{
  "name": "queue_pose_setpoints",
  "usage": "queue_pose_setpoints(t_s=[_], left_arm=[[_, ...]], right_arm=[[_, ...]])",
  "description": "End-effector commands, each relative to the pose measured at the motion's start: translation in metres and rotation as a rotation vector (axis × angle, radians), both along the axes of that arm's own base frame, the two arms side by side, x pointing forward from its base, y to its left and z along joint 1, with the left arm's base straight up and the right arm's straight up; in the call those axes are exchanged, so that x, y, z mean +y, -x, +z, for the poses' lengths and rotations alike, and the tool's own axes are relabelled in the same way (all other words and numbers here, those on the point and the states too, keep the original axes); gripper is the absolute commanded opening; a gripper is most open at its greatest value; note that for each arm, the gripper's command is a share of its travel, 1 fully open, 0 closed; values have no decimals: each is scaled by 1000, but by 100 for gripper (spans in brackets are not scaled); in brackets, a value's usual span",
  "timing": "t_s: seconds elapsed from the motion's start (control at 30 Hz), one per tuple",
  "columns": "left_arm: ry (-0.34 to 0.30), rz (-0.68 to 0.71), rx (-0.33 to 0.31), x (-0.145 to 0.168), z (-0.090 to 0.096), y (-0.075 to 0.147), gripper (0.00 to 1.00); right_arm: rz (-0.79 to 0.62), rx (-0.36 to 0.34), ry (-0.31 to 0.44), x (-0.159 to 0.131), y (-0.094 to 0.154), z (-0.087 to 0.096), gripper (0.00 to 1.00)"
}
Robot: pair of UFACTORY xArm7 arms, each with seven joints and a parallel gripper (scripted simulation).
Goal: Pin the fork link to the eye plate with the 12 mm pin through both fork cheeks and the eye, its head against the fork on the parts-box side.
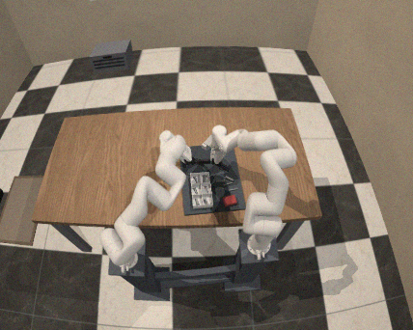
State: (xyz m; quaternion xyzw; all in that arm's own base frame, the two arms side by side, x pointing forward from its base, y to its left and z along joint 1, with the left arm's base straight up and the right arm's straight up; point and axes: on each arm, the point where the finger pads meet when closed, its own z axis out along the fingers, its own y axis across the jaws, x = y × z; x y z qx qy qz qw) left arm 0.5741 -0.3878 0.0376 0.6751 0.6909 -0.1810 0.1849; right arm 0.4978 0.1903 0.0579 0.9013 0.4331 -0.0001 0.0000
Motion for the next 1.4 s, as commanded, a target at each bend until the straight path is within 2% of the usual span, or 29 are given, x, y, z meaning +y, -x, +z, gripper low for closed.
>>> queue_pose_setpoints(t_s=[0.0, 1.37], left_arm=[[2, 0, -4, 0, 3, -1, 0], [2, 0, -4, 0, 3, -1, 0]], right_arm=[[0, -5, -1, -2, -5, 2, 0], [0, -5, -1, -8, -12, 8, 0]])
